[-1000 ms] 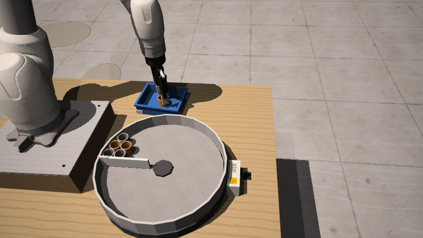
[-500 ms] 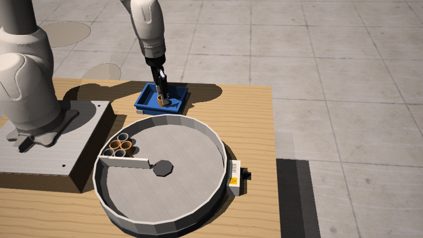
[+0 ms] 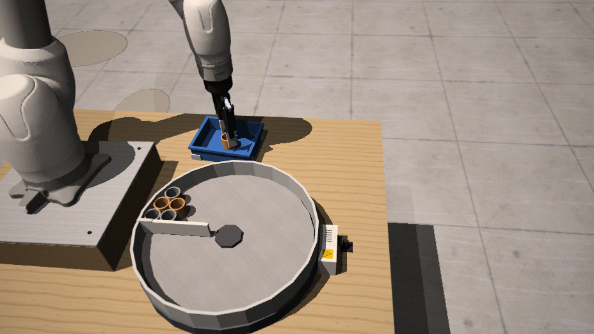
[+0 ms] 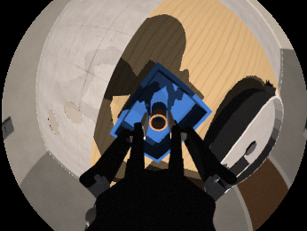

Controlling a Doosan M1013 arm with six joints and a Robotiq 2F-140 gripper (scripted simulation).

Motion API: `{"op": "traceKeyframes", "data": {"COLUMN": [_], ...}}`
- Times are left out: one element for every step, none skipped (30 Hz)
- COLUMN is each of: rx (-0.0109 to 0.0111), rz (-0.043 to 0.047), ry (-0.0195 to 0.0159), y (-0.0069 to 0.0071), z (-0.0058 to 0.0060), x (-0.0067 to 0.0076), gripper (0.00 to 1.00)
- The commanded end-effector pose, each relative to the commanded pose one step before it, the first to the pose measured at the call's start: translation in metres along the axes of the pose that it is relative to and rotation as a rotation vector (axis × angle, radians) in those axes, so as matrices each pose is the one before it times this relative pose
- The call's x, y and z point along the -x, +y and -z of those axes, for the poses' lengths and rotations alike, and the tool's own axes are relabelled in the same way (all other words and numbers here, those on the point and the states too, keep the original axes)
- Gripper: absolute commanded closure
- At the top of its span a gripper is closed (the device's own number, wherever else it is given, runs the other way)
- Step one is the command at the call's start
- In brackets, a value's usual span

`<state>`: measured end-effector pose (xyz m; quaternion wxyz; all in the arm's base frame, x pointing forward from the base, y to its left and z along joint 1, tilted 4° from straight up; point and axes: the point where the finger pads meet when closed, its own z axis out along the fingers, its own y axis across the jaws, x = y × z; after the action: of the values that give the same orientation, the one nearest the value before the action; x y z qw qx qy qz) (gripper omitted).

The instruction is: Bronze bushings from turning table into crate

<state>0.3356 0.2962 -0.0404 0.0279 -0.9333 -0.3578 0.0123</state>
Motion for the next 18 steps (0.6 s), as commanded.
{"op": "traceKeyframes", "data": {"rx": [-0.00021,0.0,0.0,0.0,0.0,0.0,0.0,0.0,0.0,0.0,0.0,0.0,0.0,0.0,0.0,0.0,0.0,0.0], "rz": [0.00002,0.0,0.0,0.0,0.0,0.0,0.0,0.0,0.0,0.0,0.0,0.0,0.0,0.0,0.0,0.0,0.0,0.0], "ry": [0.00011,0.0,0.0,0.0,0.0,0.0,0.0,0.0,0.0,0.0,0.0,0.0,0.0,0.0,0.0,0.0,0.0,0.0], "y": [-0.00005,0.0,0.0,0.0,0.0,0.0,0.0,0.0,0.0,0.0,0.0,0.0,0.0,0.0,0.0,0.0,0.0,0.0], "z": [0.00006,0.00001,0.00009,0.00024,0.00044,0.00069,0.0,0.0,0.00098,0.00129,0.00162,0.00197,0.0023,0.00266,0.00298,0.00331,0.00361,0.00389], "x": [-0.00002,0.0,0.0,0.0,0.0,0.0,0.0,0.0,0.0,0.0,0.0,-0.00001,0.00001,-0.00001,0.00001,0.0,0.0,0.0], "gripper": [0.72,0.72,0.72,0.72,0.72,0.72,0.72,0.72,0.72,0.72,0.72,0.72,0.72,0.72,0.72,0.72,0.72,0.72]}}
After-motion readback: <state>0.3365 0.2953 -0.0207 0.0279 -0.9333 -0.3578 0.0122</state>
